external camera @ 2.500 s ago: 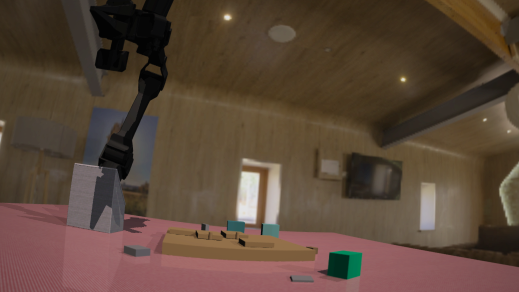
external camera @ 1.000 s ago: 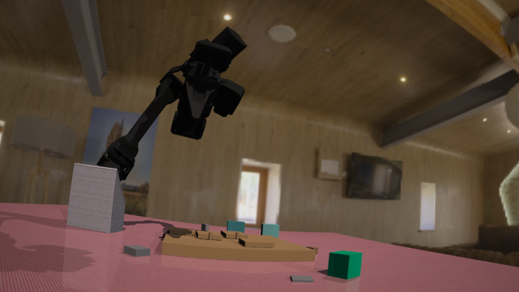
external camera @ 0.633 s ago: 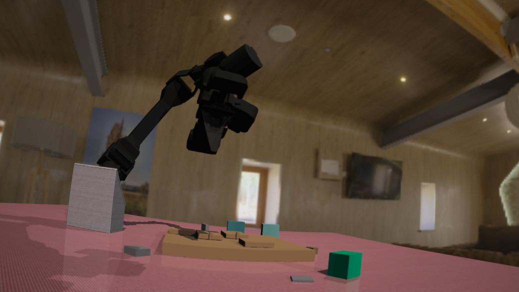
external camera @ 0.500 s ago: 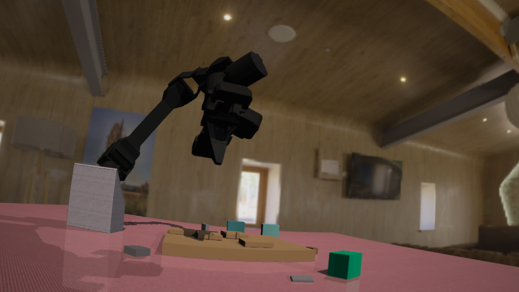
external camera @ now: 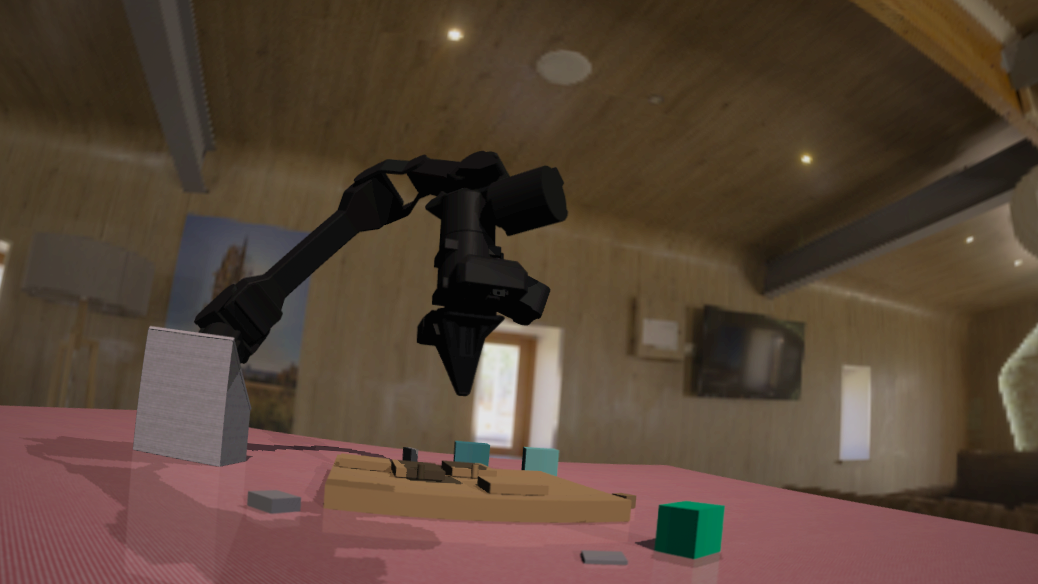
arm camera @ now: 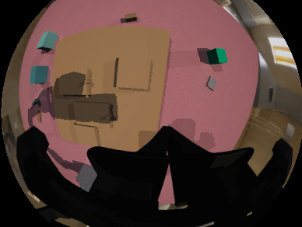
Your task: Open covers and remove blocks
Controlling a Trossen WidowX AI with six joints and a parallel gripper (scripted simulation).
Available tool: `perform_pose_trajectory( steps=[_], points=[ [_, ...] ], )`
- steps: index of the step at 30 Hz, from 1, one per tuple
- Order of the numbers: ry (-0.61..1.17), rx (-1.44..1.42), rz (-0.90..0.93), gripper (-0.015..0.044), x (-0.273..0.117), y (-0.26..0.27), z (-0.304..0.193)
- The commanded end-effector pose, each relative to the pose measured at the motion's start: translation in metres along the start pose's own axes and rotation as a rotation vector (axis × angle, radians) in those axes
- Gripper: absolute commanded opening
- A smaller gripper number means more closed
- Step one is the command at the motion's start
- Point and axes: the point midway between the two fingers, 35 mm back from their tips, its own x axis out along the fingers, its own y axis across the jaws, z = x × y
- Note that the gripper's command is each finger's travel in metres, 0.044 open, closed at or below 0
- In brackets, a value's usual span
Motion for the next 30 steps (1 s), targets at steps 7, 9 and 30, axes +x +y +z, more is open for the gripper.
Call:
perform_pose_trajectory(
  steps=[7,9,30],
  points=[
    [0.02,0.062,0.164,0.0,0.023,0.041,0.021],
    [0.024,0.072,0.186,0.0,0.026,0.046,0.023],
    [0.025,0.073,0.188,0.0,0.027,0.047,0.024]
  ],
)
